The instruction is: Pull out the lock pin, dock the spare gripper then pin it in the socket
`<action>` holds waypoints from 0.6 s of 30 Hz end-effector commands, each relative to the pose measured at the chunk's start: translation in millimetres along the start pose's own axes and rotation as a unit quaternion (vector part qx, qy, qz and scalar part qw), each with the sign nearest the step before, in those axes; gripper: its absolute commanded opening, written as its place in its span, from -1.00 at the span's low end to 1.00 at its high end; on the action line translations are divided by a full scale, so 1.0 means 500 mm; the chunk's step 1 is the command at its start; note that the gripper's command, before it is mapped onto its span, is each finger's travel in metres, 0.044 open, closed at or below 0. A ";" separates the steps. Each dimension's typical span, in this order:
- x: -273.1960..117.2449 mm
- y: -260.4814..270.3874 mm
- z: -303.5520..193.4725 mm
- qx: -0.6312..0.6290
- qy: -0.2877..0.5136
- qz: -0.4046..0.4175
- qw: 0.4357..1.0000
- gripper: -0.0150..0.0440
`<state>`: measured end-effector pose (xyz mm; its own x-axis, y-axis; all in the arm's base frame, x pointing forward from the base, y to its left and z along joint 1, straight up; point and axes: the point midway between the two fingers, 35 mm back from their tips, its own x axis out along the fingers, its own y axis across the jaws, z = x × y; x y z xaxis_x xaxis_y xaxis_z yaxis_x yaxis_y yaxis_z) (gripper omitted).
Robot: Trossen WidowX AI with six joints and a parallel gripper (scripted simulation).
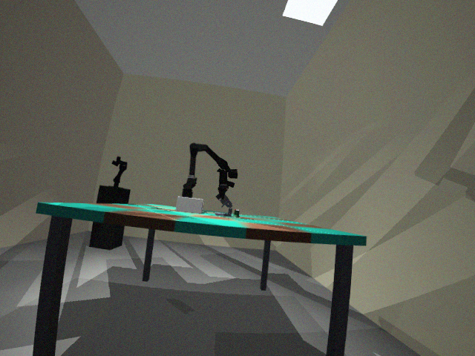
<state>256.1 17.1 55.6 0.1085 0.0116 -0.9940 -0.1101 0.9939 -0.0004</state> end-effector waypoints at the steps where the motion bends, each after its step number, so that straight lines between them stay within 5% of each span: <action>1: 0.000 0.000 0.000 0.000 -0.001 0.000 1.000 -0.49; 6: 0.000 0.000 0.000 0.000 -0.001 0.000 1.000 -0.49; 18: 0.000 0.000 0.000 0.000 -0.001 0.000 1.000 0.58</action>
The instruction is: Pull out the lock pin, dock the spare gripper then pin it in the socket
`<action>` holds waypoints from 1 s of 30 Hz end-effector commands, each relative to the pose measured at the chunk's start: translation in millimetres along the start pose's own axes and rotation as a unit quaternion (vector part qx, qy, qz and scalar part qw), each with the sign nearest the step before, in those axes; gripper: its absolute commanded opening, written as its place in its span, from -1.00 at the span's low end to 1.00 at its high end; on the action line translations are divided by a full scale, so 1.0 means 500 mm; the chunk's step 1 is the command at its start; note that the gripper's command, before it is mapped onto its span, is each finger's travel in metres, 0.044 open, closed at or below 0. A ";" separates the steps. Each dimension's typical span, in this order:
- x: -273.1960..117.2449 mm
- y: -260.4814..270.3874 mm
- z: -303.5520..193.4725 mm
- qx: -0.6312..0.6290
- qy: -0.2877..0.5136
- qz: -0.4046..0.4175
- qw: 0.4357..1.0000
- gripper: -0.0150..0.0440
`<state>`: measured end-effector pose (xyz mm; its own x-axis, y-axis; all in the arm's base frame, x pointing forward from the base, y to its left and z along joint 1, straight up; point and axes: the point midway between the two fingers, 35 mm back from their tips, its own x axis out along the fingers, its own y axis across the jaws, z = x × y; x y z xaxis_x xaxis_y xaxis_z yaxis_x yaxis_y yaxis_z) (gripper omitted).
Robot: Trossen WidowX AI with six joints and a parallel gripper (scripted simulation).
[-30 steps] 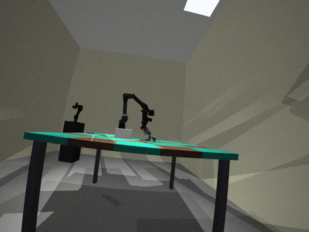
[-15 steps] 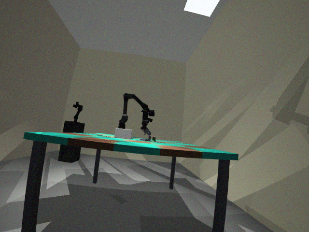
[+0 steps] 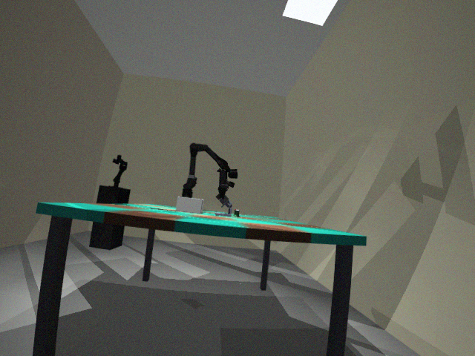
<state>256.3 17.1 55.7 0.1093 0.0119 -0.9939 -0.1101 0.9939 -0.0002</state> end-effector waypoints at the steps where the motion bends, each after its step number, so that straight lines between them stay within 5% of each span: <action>1: 0.000 0.000 0.000 0.000 0.000 0.000 1.000 0.67; 5: 0.000 0.000 0.000 0.000 0.000 0.000 1.000 1.00; 30: -0.081 -0.001 -0.058 0.003 -0.010 -0.001 1.000 1.00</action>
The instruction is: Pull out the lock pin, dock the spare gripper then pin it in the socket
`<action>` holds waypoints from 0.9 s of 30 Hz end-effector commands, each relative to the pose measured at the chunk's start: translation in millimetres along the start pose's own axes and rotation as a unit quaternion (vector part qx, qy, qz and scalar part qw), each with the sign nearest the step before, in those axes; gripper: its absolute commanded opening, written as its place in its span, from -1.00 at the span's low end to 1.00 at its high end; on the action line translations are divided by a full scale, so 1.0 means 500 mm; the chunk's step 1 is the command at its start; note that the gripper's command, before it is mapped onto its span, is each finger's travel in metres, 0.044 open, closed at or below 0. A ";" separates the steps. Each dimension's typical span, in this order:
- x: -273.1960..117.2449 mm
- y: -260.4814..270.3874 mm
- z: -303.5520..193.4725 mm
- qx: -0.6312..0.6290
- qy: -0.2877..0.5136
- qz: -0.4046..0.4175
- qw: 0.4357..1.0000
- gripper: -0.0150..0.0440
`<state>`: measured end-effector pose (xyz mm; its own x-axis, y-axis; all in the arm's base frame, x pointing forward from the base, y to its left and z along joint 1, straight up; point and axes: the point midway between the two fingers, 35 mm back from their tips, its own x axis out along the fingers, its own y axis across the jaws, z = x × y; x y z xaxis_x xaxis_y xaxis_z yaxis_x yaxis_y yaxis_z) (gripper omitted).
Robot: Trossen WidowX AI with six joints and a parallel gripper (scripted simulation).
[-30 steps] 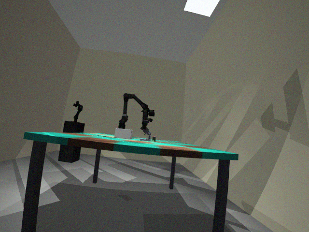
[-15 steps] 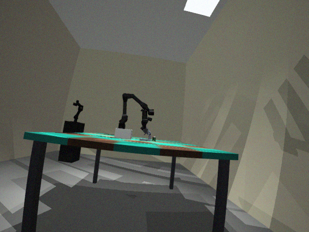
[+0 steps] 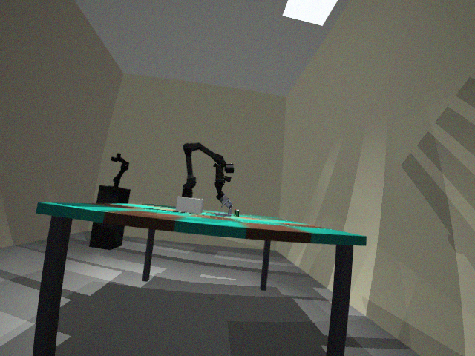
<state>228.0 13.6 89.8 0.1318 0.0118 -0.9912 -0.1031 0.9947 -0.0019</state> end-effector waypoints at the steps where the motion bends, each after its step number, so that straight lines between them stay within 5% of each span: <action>1: -0.011 0.000 -0.012 0.000 0.001 0.000 1.000 1.00; 27: -0.100 0.000 -0.056 0.004 0.010 0.000 1.000 1.00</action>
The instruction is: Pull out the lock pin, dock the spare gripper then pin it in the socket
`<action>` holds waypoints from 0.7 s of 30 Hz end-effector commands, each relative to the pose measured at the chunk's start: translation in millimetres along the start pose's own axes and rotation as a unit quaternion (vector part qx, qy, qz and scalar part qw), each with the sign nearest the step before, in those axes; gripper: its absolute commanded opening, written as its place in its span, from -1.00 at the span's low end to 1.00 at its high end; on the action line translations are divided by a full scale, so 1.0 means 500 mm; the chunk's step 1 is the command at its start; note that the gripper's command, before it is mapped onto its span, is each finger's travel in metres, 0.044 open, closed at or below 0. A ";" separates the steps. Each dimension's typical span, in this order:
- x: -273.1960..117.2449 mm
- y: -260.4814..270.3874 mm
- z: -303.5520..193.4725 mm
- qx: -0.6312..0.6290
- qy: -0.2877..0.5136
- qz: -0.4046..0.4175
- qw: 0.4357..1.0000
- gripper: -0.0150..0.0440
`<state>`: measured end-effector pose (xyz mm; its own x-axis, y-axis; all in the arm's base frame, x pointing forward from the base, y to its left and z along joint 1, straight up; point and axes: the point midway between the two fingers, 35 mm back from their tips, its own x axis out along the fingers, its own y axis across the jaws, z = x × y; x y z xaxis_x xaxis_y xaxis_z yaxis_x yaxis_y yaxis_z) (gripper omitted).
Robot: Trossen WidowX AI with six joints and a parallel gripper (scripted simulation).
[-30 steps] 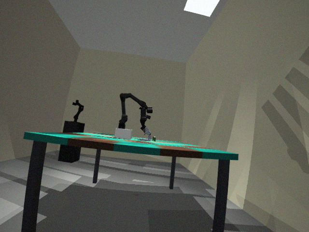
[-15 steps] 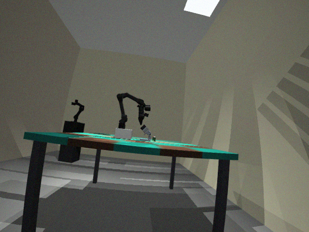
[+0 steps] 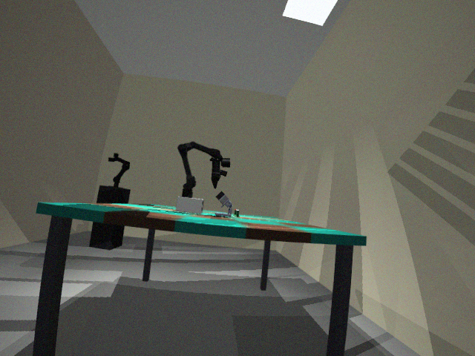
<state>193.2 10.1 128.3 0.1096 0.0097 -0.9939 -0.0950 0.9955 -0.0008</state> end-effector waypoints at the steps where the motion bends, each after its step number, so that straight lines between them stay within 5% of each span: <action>1: -0.019 0.000 0.002 0.000 -0.001 0.000 1.000 1.00; 18: -0.057 0.000 -0.002 0.000 0.009 0.000 1.000 1.00; 21: -0.059 0.026 0.006 0.000 0.009 0.001 1.000 0.73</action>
<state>189.4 13.9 157.6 0.0910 0.0096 -0.9958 -0.0920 0.9958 0.0012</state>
